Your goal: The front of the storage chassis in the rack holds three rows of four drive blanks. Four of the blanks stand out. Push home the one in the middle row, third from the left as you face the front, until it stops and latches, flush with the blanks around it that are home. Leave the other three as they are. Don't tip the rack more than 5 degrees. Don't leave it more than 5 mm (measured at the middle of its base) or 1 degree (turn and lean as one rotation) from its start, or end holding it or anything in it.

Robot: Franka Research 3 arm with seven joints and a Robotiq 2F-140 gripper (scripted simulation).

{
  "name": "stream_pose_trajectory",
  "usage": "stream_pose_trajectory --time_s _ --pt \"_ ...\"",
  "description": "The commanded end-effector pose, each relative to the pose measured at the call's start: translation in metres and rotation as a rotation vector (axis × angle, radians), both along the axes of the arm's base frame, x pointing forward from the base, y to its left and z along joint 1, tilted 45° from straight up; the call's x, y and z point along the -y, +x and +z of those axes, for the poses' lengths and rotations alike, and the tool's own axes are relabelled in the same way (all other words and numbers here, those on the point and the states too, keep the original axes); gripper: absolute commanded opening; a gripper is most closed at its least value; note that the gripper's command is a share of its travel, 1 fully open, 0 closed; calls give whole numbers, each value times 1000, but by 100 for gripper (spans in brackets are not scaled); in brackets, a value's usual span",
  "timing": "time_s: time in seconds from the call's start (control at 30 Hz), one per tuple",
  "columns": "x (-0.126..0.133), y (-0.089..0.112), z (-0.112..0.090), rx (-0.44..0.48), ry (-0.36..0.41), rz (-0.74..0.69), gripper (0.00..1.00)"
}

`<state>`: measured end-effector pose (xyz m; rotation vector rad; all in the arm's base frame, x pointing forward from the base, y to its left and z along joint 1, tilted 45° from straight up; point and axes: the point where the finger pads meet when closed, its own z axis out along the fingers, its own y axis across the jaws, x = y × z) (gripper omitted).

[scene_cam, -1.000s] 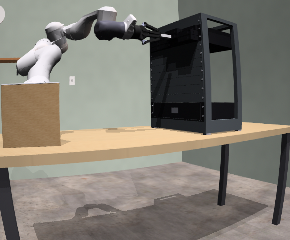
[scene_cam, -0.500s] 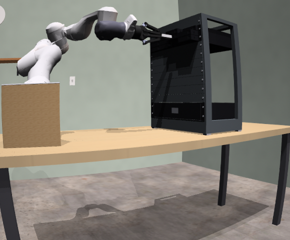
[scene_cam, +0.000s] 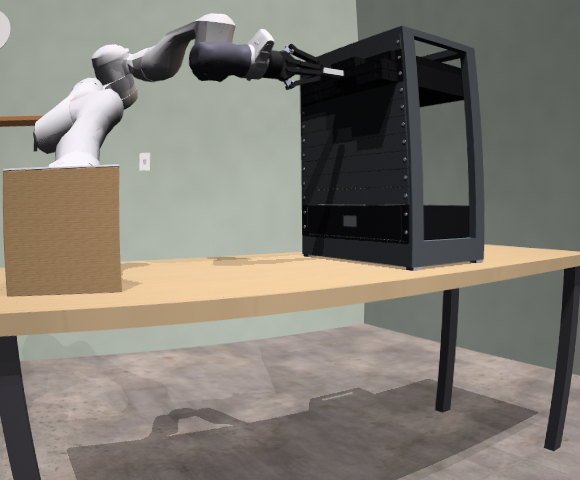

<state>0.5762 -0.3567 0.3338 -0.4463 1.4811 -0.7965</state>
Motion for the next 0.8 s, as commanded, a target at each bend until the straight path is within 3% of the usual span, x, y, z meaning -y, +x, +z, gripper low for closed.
stream_pose_trajectory --time_s 0.0,0.77 --pt "1 0 0 -1 -7 -2 0" --pt "3 10 1 -1 -7 -2 0"
